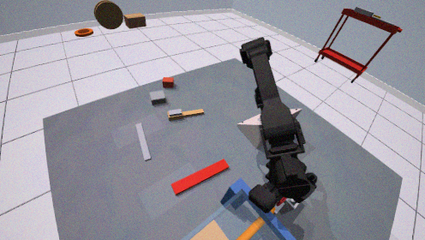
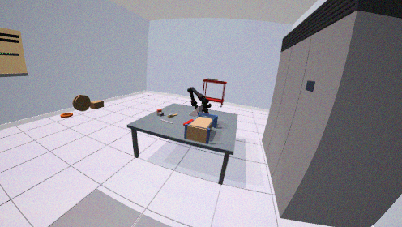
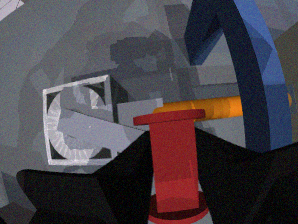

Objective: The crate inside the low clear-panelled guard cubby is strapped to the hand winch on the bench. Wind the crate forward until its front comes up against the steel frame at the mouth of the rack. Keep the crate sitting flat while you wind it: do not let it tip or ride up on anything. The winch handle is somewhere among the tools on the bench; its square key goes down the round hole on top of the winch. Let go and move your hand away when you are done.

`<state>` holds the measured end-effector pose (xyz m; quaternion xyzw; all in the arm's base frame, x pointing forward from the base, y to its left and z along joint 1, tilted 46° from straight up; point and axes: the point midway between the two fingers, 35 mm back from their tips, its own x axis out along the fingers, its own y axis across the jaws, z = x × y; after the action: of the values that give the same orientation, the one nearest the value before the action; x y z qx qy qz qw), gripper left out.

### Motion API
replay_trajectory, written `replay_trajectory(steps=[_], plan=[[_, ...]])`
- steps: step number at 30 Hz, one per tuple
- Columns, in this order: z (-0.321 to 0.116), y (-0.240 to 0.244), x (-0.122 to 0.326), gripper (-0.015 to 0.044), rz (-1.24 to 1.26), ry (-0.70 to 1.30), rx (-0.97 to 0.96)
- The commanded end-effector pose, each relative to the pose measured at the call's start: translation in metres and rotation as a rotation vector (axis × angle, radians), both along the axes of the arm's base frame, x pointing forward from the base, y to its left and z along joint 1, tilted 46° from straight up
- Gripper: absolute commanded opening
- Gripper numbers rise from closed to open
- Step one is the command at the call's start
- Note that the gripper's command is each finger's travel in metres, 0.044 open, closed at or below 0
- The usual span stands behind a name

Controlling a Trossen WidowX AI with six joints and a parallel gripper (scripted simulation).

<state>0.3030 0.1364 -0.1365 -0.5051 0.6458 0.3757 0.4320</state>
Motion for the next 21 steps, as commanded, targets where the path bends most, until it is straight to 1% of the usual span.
replay_trajectory(steps=[1, 21], plan=[[-0.01, 0.008, 0.006, 0.0, -0.002, -0.014, 0.013], [-0.025, 0.024, 0.01, 0.0, -0.002, -0.015, 0.015]])
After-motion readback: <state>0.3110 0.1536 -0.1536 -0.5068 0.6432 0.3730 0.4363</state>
